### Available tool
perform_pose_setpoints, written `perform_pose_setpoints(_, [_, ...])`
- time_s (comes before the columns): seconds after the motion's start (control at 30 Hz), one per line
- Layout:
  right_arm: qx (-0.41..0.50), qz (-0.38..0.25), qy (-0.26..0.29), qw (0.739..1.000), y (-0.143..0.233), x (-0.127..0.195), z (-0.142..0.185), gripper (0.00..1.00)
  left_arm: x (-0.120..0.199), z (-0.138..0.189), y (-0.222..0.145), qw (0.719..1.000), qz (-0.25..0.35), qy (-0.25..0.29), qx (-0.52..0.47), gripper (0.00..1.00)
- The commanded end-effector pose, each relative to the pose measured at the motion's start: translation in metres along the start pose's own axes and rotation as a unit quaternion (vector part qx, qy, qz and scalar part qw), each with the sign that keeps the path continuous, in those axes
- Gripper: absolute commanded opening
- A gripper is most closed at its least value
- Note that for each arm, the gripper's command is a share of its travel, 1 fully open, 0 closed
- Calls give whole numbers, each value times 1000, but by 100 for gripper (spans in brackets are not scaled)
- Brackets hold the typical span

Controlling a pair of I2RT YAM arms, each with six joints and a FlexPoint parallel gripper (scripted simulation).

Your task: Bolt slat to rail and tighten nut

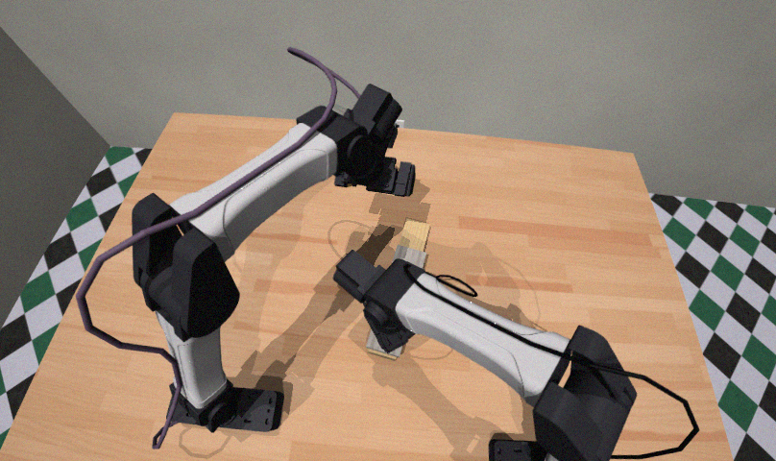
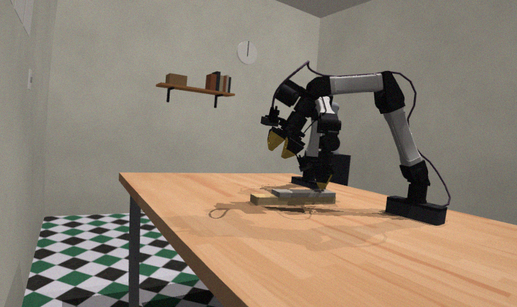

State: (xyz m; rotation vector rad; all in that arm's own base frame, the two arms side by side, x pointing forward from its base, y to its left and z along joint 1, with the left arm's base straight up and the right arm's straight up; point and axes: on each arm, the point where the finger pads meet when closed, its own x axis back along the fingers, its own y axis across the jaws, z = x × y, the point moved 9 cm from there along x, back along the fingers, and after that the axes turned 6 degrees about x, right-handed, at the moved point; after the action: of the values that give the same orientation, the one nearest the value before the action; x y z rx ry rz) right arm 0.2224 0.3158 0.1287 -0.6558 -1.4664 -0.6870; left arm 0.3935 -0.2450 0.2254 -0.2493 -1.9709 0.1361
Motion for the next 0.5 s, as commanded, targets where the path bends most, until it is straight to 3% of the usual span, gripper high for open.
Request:
perform_pose_setpoints(0.0, [1, -7, 1, 1000, 1, 5, 0, 36, 2, 1, -7, 1000, -2, 16, 7, 100])
perform_pose_setpoints(0.47, [1, -7, 1, 1000, 1, 5, 0, 36, -40, 34, -43, 993, -38, 108, -4, 100])
